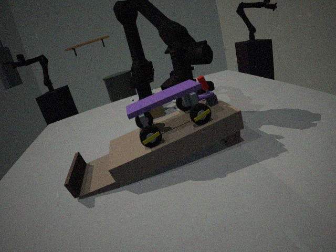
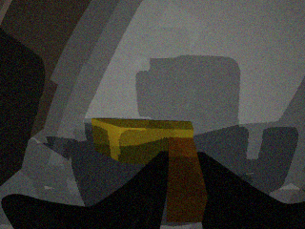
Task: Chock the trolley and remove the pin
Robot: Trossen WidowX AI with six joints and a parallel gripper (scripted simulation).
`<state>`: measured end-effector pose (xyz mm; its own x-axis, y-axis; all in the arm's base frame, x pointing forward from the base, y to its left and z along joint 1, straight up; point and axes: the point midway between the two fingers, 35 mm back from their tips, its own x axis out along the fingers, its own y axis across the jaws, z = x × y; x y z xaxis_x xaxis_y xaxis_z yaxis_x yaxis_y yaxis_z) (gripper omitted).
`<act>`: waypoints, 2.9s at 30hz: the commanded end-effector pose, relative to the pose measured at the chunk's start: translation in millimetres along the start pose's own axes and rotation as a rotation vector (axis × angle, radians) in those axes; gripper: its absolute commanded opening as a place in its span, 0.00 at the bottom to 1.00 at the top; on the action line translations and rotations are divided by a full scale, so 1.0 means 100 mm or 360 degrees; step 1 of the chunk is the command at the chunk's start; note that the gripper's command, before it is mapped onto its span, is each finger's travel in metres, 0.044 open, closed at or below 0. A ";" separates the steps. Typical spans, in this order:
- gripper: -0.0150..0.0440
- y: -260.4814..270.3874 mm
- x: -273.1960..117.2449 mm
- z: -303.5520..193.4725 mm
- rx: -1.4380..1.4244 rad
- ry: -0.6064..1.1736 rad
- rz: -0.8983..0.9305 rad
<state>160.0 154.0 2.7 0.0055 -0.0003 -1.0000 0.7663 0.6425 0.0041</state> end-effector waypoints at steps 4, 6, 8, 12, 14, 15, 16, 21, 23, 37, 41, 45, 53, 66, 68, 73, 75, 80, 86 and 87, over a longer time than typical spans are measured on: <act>0.25 0.00 -0.24 0.00 0.0005 0.0007 0.0025; 0.25 0.00 -0.30 0.00 0.0005 0.0008 0.0025; 0.25 -0.01 -0.38 0.01 0.0005 0.0007 0.0025; 0.25 -0.02 -0.52 0.01 0.0005 0.0007 0.0025; 0.25 -0.02 -0.57 0.01 0.0005 0.0007 0.0025; 0.25 -0.02 -0.60 0.01 0.0005 0.0007 0.0025; 0.25 -0.02 -0.63 0.01 0.0005 0.0007 0.0025; 0.25 -0.02 -0.79 0.01 0.0005 0.0007 0.0025; 0.25 -0.02 -0.85 0.01 0.0005 0.0007 0.0025; 0.25 0.00 -1.28 0.00 0.0005 0.0008 0.0026; 0.25 0.02 -1.39 0.00 0.0005 0.0008 0.0026; 0.25 0.02 -1.40 0.00 0.0005 0.0008 0.0026; 0.25 0.02 -1.40 -0.01 -0.0228 0.0005 0.0027; 0.25 0.02 -1.40 -0.01 -0.0947 -0.0003 0.0029; 0.25 0.02 -1.40 -0.01 -0.1058 -0.0005 0.0029; 0.25 0.02 -1.40 -0.01 -0.1335 -0.0008 0.0029; 0.25 0.02 -1.40 -0.01 -0.1446 -0.0010 0.0029; 0.25 0.02 -1.40 -0.01 -0.1585 -0.0012 0.0029; 0.25 0.02 -1.40 0.00 -0.1587 -0.0012 0.0029; 0.25 0.01 -1.40 0.02 -0.1593 -0.0012 0.0029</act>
<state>160.7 155.3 142.2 0.0185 0.0122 -0.9998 -0.1139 0.9934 0.0100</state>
